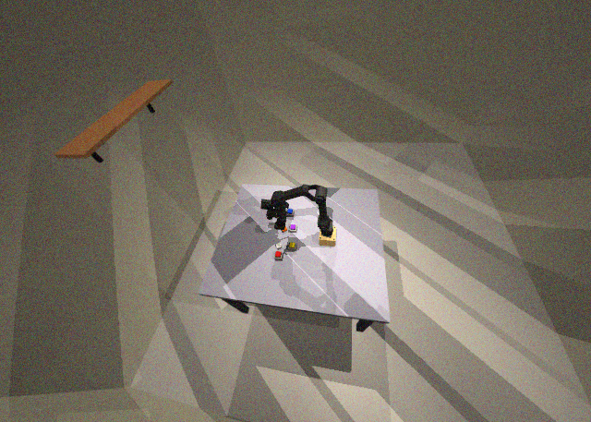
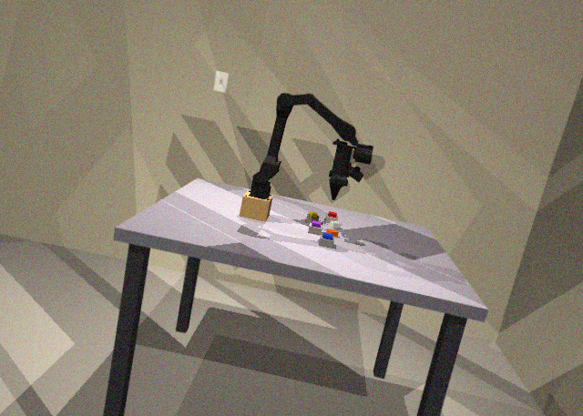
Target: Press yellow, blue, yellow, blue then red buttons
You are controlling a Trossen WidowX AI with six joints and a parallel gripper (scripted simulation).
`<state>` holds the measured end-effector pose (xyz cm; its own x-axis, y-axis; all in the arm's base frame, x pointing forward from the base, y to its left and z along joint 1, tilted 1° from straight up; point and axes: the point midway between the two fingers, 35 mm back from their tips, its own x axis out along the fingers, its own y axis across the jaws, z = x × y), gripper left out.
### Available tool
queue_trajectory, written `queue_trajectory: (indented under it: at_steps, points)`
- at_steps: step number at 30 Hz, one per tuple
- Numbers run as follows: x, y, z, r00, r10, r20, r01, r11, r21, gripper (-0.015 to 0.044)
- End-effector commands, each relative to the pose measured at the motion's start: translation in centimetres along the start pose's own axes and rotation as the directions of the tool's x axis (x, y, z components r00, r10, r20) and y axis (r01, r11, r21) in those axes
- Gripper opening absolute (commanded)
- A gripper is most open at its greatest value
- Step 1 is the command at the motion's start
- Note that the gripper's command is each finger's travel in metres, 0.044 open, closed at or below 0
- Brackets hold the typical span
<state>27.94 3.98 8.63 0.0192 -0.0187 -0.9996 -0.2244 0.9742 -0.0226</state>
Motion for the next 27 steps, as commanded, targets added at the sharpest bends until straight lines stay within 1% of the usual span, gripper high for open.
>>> queue_trajectory:
  at_steps: [1,5,8,12,13,16,17,27]
  points:
    - [-0.2,4.1,-1.5,1.0,0.008,0.007,-0.008,1.0,0.01,0.002]
    - [-0.1,8.7,-4.0,1.0,0.025,-0.002,-0.025,0.999,0.021,0.002]
    - [0.0,10.4,-5.4,0.999,0.031,-0.008,-0.031,0.999,0.025,0.002]
    - [0.3,10.7,-5.6,0.999,0.032,-0.009,-0.032,0.999,0.026,0.002]
    - [1.1,10.8,-5.6,0.999,0.032,-0.009,-0.032,0.999,0.026,0.002]
    - [5.2,10.9,-5.6,0.999,0.032,-0.009,-0.032,0.999,0.026,0.002]
    - [6.0,10.9,-5.7,0.999,0.032,-0.009,-0.032,0.999,0.026,0.002]
    - [7.1,11.0,-5.7,0.999,0.032,-0.009,-0.032,0.999,0.026,0.002]
